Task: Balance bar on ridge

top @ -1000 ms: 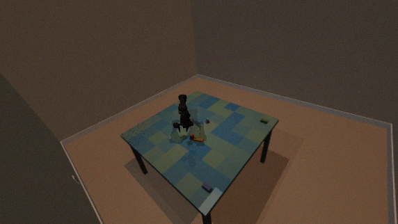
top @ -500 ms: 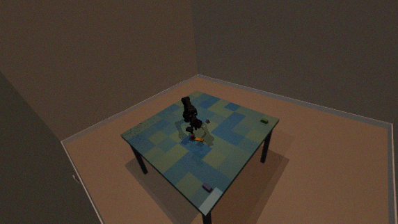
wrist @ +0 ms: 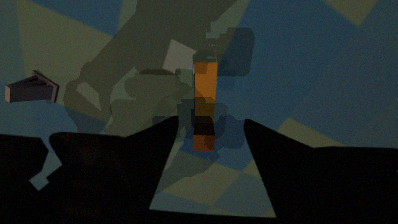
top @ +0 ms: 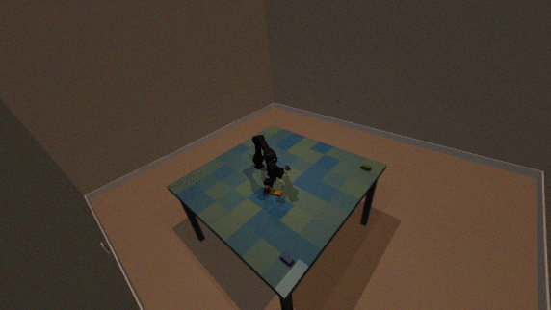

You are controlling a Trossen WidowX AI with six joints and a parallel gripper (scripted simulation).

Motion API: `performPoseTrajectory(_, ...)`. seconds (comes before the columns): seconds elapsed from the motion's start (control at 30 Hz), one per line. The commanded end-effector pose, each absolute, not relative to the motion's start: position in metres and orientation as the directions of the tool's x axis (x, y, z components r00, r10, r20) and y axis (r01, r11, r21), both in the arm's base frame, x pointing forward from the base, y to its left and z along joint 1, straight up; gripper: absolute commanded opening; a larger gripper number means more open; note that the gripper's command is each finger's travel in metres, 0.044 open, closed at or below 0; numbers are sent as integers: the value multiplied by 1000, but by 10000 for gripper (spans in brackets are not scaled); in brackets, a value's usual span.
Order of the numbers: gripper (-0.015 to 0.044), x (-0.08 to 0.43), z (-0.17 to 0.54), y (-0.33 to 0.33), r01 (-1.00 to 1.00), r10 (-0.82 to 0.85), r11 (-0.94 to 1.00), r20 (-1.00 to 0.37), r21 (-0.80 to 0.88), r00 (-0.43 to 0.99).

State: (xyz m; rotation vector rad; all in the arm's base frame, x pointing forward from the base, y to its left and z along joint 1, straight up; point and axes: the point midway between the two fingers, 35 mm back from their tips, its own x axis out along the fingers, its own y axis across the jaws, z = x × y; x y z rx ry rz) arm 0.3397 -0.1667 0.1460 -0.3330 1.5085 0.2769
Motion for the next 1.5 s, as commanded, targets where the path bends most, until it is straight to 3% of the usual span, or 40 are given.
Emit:
performPoseTrajectory(0.0, 315, 340, 119, -166, -387, -15, 922, -999, -26, 31)
performPoseTrajectory(0.23, 315, 338, 78, -165, -387, -15, 922, -999, -25, 30)
performPoseTrajectory(1.47, 315, 339, 51, -165, -387, -15, 922, -999, -25, 30)
